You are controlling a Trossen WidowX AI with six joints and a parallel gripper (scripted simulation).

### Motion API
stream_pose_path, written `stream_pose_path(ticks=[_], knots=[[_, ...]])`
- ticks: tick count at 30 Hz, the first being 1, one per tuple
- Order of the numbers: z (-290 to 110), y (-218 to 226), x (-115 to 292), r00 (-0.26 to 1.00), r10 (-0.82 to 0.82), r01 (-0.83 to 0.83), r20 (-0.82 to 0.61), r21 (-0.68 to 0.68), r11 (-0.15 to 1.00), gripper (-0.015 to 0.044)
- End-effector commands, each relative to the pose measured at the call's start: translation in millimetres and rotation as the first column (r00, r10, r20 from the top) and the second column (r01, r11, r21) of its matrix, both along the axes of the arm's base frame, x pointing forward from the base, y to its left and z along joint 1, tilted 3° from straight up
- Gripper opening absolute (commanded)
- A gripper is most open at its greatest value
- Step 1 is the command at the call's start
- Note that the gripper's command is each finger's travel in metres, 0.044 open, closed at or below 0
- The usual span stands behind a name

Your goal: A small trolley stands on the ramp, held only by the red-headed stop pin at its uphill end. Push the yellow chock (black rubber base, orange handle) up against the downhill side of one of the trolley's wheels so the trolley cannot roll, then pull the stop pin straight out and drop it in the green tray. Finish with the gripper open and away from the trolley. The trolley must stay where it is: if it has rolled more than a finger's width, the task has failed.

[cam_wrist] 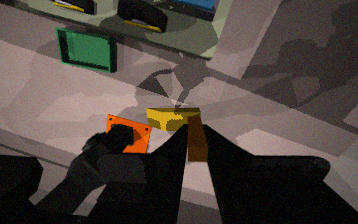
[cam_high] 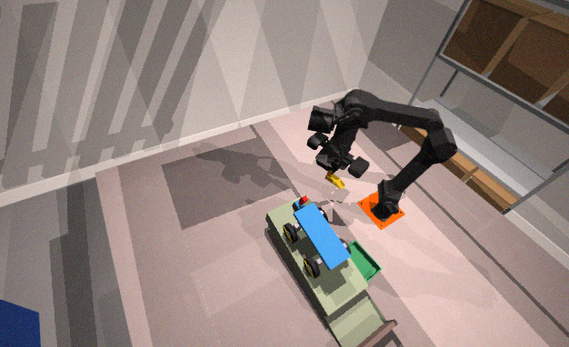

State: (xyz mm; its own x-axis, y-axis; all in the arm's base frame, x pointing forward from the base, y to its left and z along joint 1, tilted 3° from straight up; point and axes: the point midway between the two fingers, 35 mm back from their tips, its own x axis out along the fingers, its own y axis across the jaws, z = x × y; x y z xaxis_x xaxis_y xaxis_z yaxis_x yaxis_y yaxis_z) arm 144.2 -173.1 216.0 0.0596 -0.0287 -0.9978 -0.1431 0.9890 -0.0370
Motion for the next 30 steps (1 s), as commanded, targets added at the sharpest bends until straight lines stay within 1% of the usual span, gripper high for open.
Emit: stream_pose_path(ticks=[1, 8, 15, 22, 30], knots=[[0.0, 0.0, -0.6, 0.994, 0.11, -0.11, -0.006, -0.006, 0.994, 0.0], [0.0, 0.0, -0.6, 0.94, 0.34, -0.34, -0.016, -0.017, 0.94, 0.0], [0.0, 0.0, -0.6, 0.834, 0.551, -0.551, -0.028, -0.026, 0.834, 0.0], [0.0, 0.0, -0.5, 0.682, 0.73, -0.731, -0.042, -0.031, 0.681, 0.0], [0.0, 0.0, -0.5, 0.462, 0.885, -0.887, -0.059, -0.034, 0.46, 0.0]])
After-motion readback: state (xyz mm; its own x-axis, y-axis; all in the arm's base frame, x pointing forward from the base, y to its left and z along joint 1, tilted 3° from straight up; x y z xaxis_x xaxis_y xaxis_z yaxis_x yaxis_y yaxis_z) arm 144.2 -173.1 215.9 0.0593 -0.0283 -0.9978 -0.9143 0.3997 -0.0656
